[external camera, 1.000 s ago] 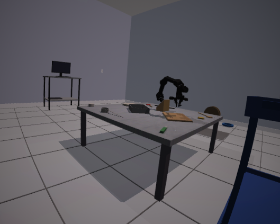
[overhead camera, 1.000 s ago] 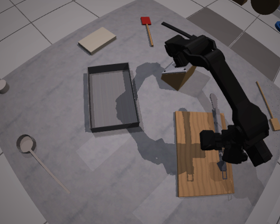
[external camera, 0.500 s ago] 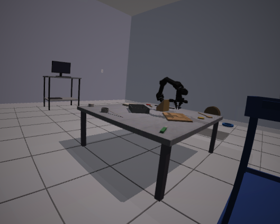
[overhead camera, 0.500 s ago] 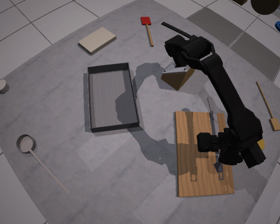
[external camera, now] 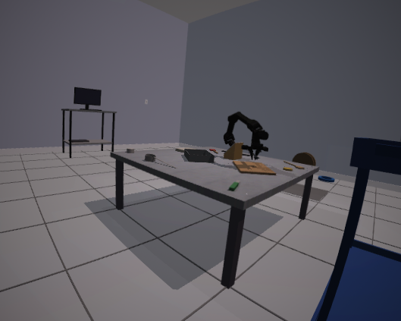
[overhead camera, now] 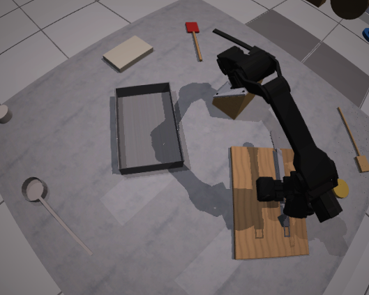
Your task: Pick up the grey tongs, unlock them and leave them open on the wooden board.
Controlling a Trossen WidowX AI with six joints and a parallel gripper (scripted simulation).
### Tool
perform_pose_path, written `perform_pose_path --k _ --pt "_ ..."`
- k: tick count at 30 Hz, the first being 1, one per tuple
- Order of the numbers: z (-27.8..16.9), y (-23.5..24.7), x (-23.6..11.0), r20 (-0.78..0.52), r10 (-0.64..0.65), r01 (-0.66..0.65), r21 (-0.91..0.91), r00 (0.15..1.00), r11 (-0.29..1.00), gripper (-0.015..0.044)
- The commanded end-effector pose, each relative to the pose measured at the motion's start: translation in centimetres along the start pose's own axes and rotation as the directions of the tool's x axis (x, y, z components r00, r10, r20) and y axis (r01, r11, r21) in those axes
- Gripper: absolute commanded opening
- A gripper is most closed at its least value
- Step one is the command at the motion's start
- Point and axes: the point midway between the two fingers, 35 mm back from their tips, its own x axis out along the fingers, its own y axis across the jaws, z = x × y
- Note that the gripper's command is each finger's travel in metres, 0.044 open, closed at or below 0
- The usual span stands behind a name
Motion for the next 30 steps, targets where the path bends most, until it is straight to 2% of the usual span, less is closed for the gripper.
perform_pose_path --k 1,14,30 --pt "-0.1 -0.1 0.8 -0.002 -0.004 0.004 -0.004 1.000 1.000 -0.0150" --pt "-0.4 -0.2 2.0 -0.002 -0.005 0.005 -0.004 1.000 1.000 -0.0150" --pt "-0.3 -0.1 1.8 -0.003 -0.001 0.001 0.001 1.000 1.000 0.0270"
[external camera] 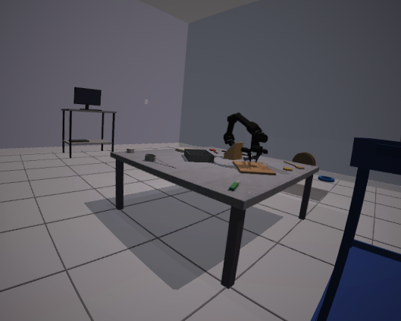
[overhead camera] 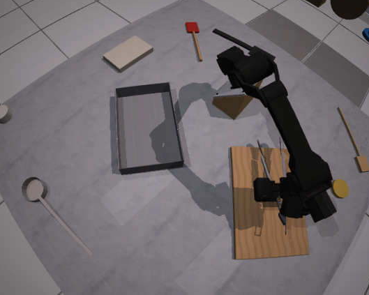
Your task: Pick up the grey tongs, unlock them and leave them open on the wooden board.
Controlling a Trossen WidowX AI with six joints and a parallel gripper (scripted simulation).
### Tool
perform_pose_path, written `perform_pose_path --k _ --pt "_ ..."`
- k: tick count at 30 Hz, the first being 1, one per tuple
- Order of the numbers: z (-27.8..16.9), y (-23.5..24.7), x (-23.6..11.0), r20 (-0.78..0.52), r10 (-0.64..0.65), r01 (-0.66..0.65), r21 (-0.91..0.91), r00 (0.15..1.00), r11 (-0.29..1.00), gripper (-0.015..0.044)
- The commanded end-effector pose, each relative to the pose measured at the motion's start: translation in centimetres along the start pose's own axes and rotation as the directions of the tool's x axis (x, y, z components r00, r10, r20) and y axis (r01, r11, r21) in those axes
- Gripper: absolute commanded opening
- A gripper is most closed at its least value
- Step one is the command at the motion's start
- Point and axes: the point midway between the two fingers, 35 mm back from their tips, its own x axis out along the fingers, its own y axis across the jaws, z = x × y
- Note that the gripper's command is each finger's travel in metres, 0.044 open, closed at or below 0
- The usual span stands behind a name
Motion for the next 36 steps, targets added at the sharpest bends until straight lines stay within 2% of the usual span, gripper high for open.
perform_pose_path --k 1,7,11,16,22,27,33,36 --pt "0.0 0.0 0.0 0.000 -0.001 0.001 0.000 1.000 1.000 0.0296" --pt "0.0 0.0 0.0 0.000 -0.001 0.001 0.000 1.000 1.000 0.0440" --pt "0.1 -0.2 -0.2 0.000 -0.001 0.001 0.000 1.000 1.000 0.0440" --pt "0.6 -2.7 -2.4 0.003 -0.001 0.001 0.000 1.000 1.000 0.0440" --pt "0.9 -10.0 -8.0 0.004 -0.006 0.006 -0.001 1.000 1.000 0.0440" --pt "0.1 -14.9 -11.1 -0.003 -0.011 0.011 -0.004 1.000 1.000 0.0440" --pt "0.1 -15.1 -11.2 -0.004 -0.011 0.011 -0.004 1.000 1.000 0.0440" --pt "0.0 -14.9 -12.6 0.009 -0.013 0.013 -0.024 1.000 1.000 0.0440"
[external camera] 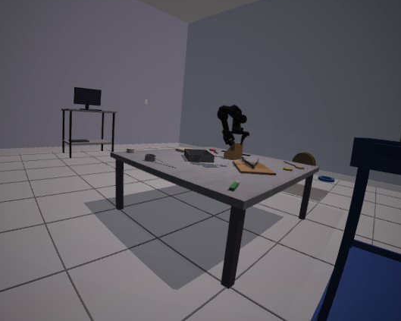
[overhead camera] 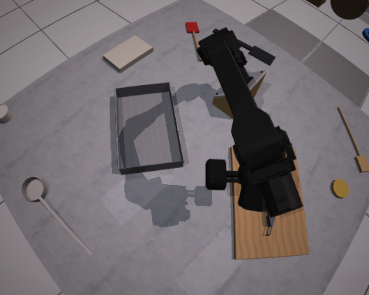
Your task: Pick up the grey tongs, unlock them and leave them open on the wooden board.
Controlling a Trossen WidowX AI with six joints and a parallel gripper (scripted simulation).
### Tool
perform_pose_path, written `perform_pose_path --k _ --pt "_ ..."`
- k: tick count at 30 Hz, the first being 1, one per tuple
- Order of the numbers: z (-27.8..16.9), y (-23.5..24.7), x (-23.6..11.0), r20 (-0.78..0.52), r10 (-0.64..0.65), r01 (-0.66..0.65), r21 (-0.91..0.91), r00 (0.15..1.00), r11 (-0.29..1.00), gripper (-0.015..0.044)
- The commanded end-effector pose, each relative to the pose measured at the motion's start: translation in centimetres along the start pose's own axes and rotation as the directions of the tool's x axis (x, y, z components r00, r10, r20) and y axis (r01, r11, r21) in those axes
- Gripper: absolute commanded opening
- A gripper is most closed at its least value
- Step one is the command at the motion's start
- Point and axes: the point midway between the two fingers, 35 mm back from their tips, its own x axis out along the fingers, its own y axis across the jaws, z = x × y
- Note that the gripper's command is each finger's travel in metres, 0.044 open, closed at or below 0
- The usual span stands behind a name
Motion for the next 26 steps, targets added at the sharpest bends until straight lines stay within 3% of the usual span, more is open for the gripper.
perform_pose_path --k 1,4,26 --pt "-0.1 0.0 -1.9 0.017 -0.005 0.006 -0.031 1.000 0.999 0.0440" --pt "-0.4 0.2 -4.1 0.037 -0.007 0.010 -0.062 0.999 0.998 0.0440" --pt "-0.4 0.2 -4.1 0.037 -0.007 0.010 -0.062 0.999 0.998 0.0440"
